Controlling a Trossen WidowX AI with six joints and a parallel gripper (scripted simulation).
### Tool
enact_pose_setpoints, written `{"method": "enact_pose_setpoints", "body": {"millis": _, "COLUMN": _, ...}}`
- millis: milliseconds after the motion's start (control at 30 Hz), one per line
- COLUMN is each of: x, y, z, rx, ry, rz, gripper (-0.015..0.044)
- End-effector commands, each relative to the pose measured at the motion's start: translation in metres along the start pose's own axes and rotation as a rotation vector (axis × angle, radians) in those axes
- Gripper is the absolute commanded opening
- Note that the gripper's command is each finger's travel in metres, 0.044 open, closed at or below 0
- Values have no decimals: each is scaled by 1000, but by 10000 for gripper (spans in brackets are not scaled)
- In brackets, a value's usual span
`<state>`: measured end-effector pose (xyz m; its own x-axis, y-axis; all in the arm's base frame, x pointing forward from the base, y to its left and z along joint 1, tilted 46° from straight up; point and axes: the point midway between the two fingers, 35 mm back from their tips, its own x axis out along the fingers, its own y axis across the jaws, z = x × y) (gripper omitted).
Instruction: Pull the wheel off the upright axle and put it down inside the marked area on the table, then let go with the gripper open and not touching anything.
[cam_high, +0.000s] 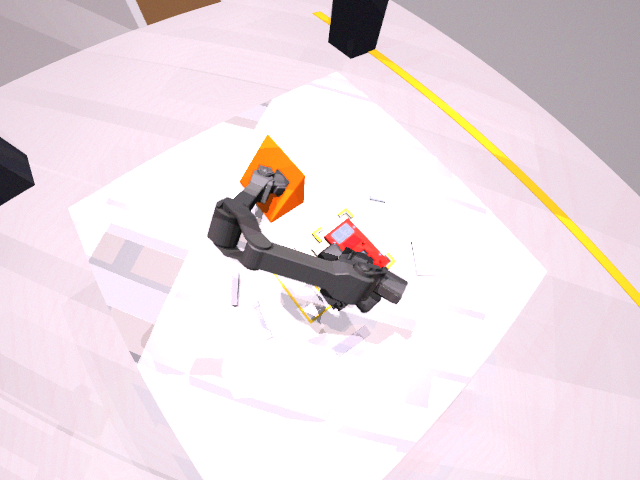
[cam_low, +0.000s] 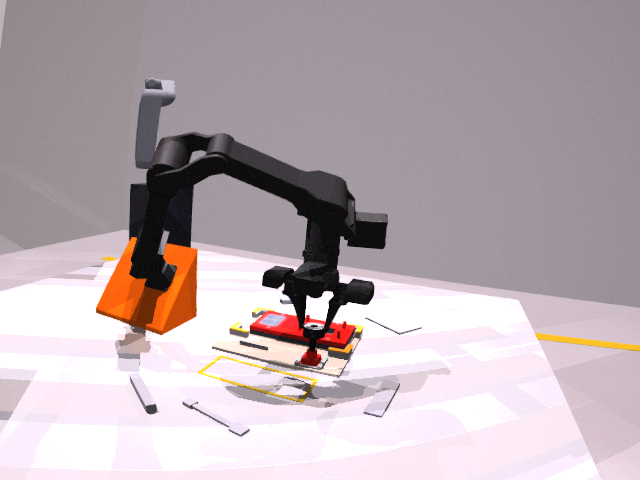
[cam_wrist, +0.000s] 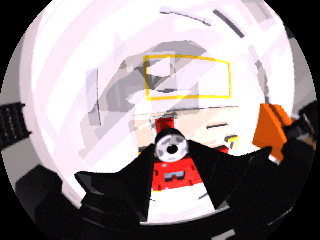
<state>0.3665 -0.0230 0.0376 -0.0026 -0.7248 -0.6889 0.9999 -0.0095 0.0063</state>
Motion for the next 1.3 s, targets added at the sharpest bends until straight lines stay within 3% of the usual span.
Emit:
{"method": "enact_pose_setpoints", "body": {"millis": 0, "x": -4, "y": 1, "z": 0, "rx": 7, "ry": 5, "rz": 6, "gripper": 0}}
{"method": "enact_pose_setpoints", "body": {"millis": 333, "x": -10, "y": 1, "z": 0, "rx": 7, "ry": 5, "rz": 7, "gripper": 0}}
{"method": "enact_pose_setpoints", "body": {"millis": 633, "x": -40, "y": -2, "z": 1, "rx": 6, "ry": 6, "rz": 6, "gripper": 0}}
{"method": "enact_pose_setpoints", "body": {"millis": 1267, "x": -37, "y": -24, "z": 43, "rx": 0, "ry": 3, "rz": 2, "gripper": 0}}
